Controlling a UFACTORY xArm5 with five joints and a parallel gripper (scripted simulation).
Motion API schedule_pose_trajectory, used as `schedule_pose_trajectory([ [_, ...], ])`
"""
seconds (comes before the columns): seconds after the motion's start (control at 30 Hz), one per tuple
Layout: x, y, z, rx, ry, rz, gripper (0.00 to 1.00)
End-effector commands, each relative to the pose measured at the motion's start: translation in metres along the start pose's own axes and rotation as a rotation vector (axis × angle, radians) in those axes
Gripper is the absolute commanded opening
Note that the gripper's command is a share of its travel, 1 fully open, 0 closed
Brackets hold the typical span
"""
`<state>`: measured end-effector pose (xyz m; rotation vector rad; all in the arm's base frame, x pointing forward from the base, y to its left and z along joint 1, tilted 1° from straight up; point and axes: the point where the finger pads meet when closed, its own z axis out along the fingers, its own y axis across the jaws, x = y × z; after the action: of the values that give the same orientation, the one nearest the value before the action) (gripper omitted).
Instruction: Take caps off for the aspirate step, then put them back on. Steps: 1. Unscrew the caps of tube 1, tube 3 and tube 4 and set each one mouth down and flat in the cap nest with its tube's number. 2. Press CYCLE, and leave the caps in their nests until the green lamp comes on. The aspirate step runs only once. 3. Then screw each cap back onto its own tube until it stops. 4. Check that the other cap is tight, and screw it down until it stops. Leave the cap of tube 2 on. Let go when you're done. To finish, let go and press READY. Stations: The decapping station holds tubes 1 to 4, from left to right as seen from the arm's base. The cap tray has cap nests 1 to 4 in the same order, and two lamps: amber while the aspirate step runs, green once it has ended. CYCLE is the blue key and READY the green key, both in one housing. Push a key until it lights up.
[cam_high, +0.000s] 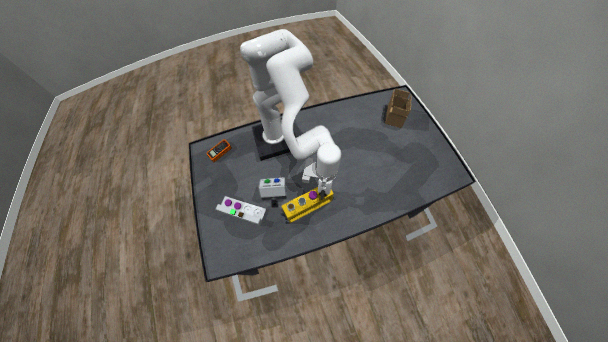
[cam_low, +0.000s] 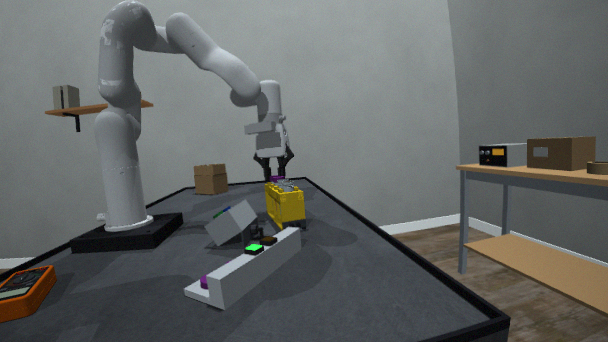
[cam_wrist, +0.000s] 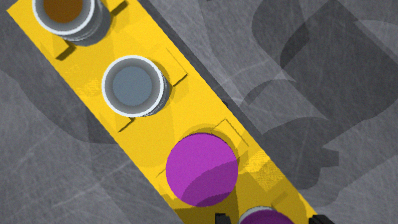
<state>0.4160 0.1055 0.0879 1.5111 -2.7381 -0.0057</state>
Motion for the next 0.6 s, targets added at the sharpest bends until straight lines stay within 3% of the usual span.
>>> schedule_pose_trajectory([
  [0.0,-0.001,-0.001,-0.010,-0.003,-0.009,0.000,0.46],
  [0.47,-0.001,-0.001,-0.046,-0.003,-0.009,0.000,0.46],
  [0.57,-0.001,-0.001,-0.047,-0.003,-0.009,0.000,0.46],
])
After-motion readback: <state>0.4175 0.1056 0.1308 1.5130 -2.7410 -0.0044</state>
